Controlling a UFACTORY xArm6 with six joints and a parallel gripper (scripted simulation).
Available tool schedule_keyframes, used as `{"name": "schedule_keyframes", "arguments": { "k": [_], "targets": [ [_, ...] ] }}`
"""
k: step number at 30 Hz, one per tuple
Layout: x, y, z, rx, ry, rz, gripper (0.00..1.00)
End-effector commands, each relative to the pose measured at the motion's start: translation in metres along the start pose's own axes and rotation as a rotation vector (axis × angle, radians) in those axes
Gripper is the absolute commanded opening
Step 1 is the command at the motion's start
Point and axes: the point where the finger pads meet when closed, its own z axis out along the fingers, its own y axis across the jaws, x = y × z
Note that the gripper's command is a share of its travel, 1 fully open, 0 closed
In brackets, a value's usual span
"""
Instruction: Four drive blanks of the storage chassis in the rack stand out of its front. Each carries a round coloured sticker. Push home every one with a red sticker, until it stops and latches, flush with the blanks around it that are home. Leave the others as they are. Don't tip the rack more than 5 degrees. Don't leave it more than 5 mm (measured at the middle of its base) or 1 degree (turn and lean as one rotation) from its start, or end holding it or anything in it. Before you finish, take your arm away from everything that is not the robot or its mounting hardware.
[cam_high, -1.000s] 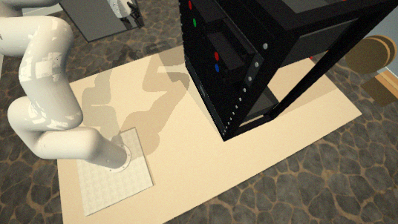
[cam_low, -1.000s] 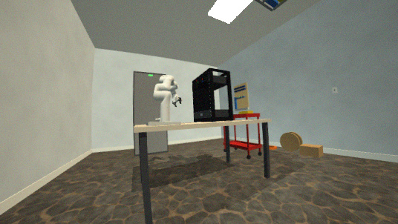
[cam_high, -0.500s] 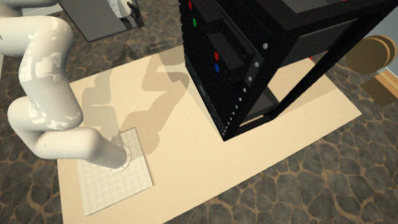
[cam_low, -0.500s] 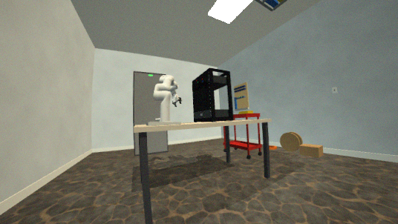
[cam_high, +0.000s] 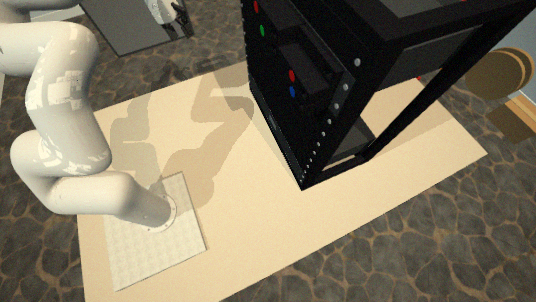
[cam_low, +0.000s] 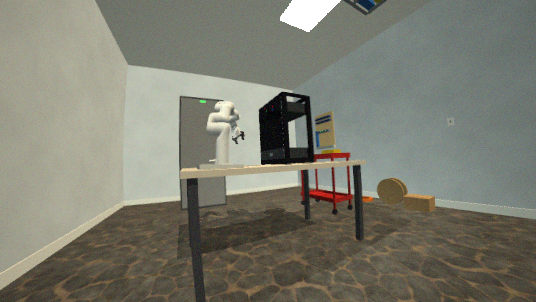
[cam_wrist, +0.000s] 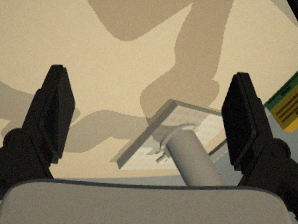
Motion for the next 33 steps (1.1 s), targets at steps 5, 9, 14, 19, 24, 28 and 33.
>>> {"name": "schedule_keyframes", "arguments": {
  "k": [5, 9, 14, 19, 24, 28, 33],
  "targets": [
    [0.001, 0.001, -0.002, 0.003, 0.004, 0.002, 1.00],
    [0.001, 0.001, -0.002, 0.003, 0.004, 0.002, 1.00],
    [0.001, 0.000, -0.002, 0.003, 0.005, 0.001, 1.00],
    [0.001, -0.001, -0.003, 0.008, 0.007, 0.000, 1.00],
    [0.001, -0.003, -0.005, 0.021, 0.014, -0.003, 1.00],
    [0.001, -0.005, -0.007, 0.029, 0.019, -0.005, 1.00],
    [0.001, -0.011, -0.012, 0.058, 0.035, -0.012, 1.00]
  ]
}}
